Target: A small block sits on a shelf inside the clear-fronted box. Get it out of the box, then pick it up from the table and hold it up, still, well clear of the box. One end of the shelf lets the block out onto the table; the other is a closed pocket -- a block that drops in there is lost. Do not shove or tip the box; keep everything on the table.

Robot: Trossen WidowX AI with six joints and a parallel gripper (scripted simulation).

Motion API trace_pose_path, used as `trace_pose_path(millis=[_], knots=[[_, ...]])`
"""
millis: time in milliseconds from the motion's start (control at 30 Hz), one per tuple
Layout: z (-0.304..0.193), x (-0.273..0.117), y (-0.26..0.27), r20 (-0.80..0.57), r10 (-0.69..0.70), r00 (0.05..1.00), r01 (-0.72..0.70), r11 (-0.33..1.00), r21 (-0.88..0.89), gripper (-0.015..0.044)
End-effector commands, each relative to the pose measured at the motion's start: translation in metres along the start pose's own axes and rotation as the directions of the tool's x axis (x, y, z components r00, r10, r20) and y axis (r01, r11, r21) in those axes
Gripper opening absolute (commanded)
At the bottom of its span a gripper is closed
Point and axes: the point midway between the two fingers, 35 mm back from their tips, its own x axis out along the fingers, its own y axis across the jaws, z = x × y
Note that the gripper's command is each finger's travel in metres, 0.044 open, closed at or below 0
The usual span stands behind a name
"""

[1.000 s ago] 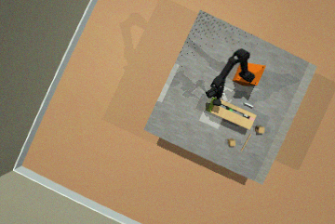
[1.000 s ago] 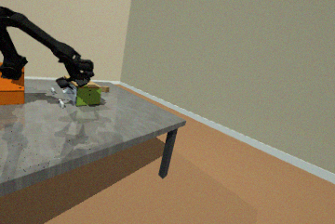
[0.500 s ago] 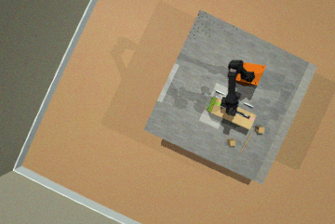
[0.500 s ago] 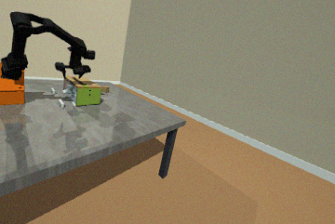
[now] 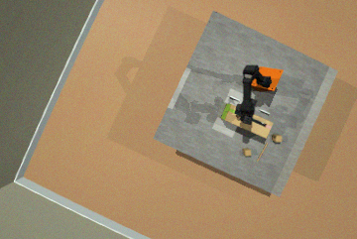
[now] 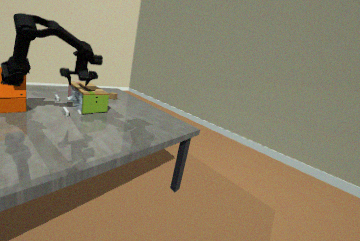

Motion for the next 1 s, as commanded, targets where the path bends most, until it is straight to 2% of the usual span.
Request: trace_pose_path(millis=[0, 967], knots=[[0.002, 0.007, -0.001, 0.006, -0.005, 1.000, 0.005, 1.000, -0.005, 0.0400], [0.018, 0.051, -0.002, 0.008, -0.004, 1.000, 0.004, 1.000, -0.005, 0.0400]])
